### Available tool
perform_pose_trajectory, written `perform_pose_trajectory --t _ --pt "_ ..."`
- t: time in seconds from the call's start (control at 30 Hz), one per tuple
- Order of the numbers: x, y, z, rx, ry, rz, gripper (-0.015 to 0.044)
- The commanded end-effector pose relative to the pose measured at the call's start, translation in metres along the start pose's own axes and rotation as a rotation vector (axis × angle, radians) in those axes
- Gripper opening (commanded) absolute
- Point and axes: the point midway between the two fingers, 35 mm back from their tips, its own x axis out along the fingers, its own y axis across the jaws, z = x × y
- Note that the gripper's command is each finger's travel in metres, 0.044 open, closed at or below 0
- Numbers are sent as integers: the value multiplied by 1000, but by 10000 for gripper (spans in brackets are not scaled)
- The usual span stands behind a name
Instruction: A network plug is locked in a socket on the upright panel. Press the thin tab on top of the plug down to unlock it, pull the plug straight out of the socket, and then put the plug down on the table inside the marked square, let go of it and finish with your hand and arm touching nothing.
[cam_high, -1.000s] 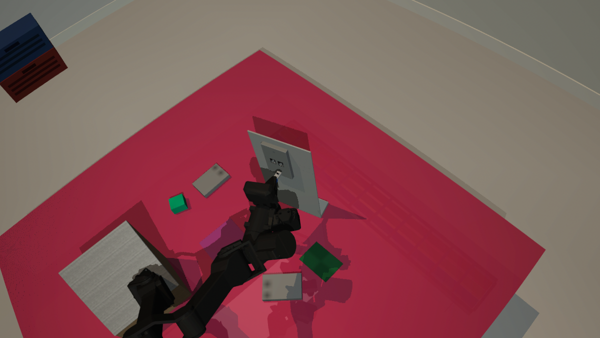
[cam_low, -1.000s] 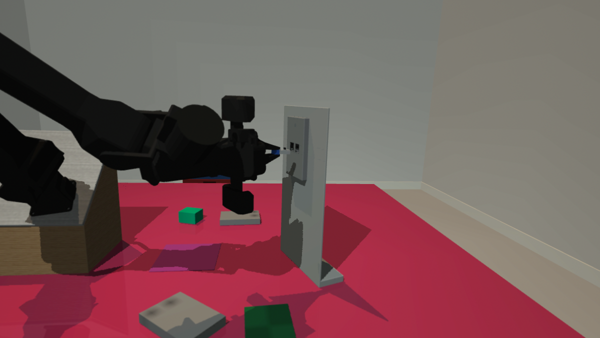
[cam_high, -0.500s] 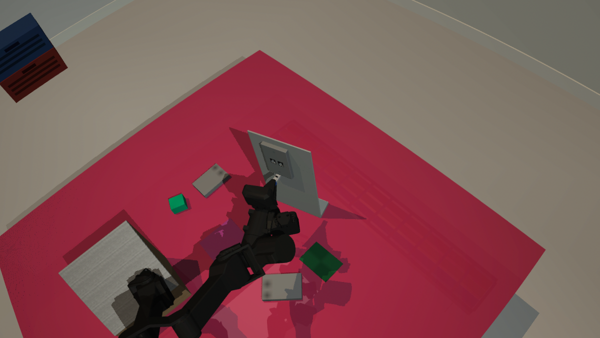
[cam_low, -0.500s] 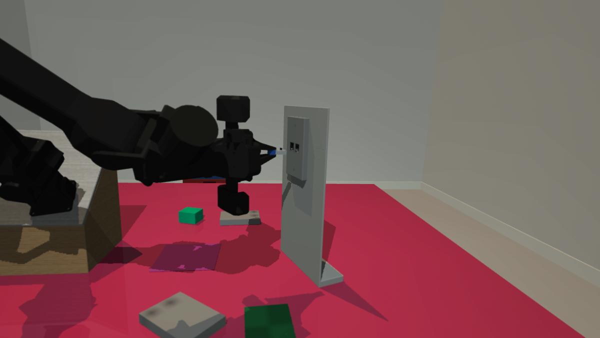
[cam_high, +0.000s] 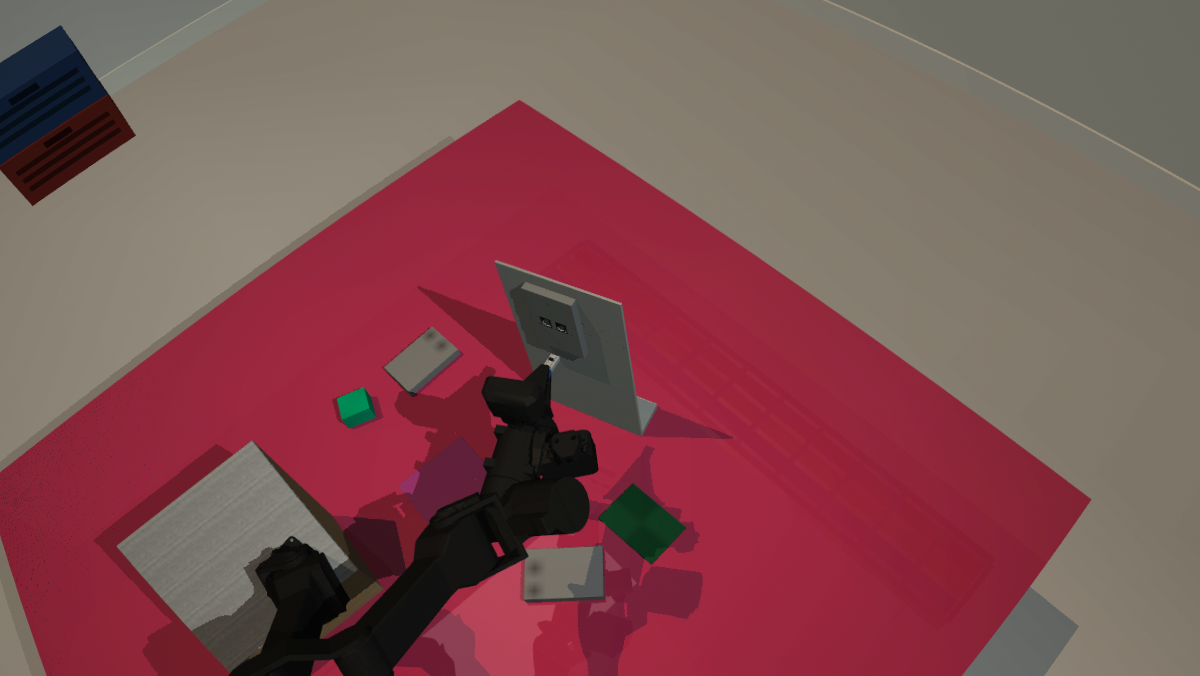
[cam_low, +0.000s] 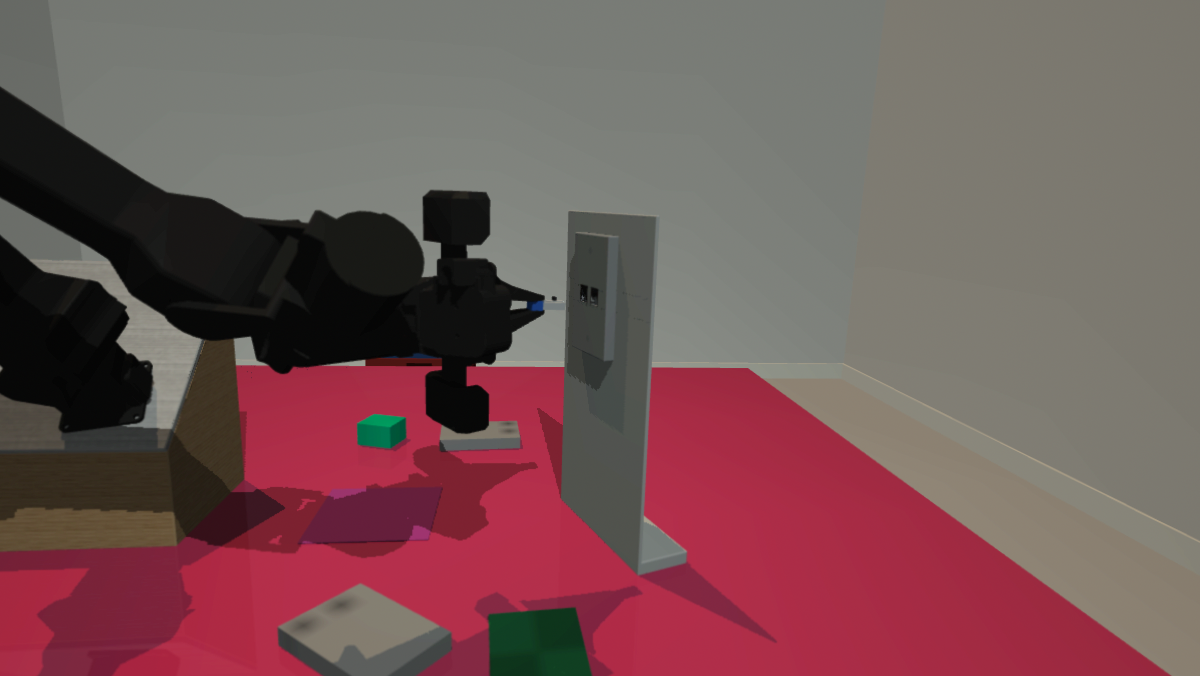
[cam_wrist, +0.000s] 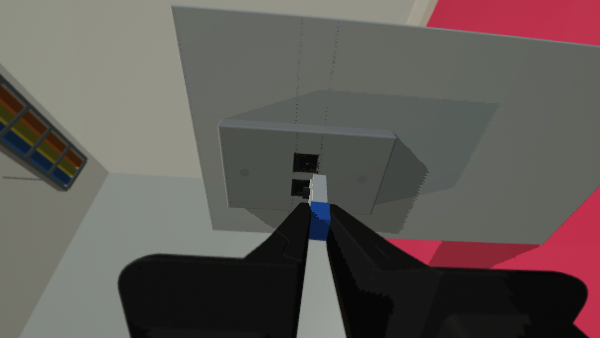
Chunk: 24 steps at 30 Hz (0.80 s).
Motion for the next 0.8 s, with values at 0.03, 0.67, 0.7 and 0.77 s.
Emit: perform_pose_trajectory --t 0.03,0.67,0.7,0.77 --pt "-3 0 -2 -3 4 2 0" --pt "-14 -1 -2 -3 5 1 0" --pt "-15 -1 -2 -3 5 1 0" --pt "-13 0 -1 0 1 -1 0"
